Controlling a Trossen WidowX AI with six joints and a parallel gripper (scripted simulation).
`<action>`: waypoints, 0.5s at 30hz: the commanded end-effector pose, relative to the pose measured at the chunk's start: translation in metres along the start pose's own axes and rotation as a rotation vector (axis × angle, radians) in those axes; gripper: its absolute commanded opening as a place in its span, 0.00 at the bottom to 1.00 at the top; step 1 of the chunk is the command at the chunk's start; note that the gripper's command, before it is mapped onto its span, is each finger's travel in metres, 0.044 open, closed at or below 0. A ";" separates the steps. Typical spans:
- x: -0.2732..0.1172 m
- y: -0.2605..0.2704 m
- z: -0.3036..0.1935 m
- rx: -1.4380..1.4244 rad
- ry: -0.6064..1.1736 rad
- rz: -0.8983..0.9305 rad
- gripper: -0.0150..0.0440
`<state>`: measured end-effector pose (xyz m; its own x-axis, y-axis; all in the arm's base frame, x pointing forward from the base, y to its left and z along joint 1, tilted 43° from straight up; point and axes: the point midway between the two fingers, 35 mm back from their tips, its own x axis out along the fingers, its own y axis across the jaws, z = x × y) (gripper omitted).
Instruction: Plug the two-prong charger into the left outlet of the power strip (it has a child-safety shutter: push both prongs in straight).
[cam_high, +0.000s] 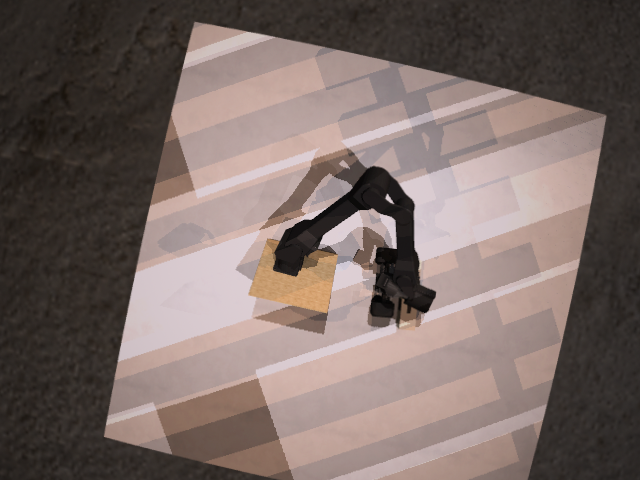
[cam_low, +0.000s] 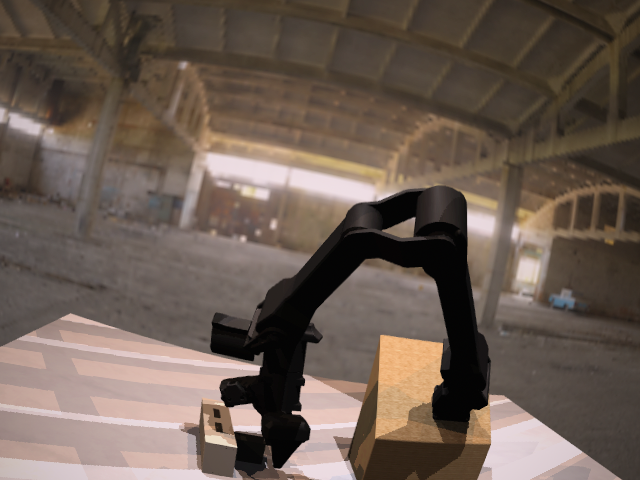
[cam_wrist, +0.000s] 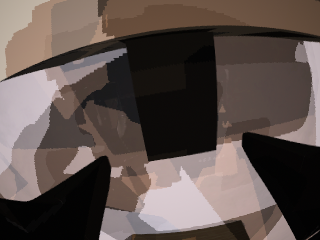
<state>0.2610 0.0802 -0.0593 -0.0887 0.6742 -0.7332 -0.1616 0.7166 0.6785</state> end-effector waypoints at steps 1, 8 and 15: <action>0.001 0.000 -0.005 -0.003 0.001 -0.001 1.00; 0.001 0.000 -0.013 -0.003 0.001 -0.001 1.00; 0.002 0.000 -0.022 -0.003 0.001 -0.001 1.00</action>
<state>0.2433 0.0781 -0.0610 -0.0888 0.6752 -0.7322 -0.1611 0.7157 0.6795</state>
